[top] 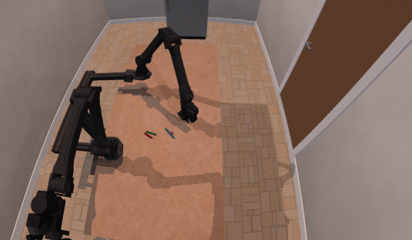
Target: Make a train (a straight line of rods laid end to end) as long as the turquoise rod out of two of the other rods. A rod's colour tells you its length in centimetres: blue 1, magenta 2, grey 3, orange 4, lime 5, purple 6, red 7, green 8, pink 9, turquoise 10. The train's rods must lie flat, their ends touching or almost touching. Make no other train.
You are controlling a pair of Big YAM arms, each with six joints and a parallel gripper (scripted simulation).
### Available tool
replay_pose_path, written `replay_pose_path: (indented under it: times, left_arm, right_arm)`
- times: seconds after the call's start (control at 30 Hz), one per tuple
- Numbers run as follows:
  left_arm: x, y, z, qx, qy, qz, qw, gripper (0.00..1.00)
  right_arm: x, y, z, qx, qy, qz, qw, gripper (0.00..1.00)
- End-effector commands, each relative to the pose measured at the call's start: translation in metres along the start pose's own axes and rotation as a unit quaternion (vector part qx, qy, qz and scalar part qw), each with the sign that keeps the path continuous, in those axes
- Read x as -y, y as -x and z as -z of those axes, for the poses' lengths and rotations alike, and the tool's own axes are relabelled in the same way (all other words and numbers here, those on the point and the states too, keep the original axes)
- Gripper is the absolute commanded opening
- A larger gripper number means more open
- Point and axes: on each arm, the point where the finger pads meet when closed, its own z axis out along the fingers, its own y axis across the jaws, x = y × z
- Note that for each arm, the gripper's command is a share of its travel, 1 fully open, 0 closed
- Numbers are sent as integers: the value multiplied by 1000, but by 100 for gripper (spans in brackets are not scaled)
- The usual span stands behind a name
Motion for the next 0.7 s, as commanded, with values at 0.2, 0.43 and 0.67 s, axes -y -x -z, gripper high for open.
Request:
replay_pose_path:
  times: [0.2, 0.43, 0.67]
  left_arm:
    - [-9, 11, 8, 18, 4, 3, 1000, 4]
    - [-12, 11, 14, 23, 5, 5, 1000, 4]
    - [-10, 8, 8, 17, 4, 3, 1000, 4]
  right_arm:
    - [6, 49, 8, 37, -5, 6, 999, 100]
    - [6, 49, 8, 37, -5, 6, 999, 100]
    - [6, 49, 8, 37, -5, 6, 999, 100]
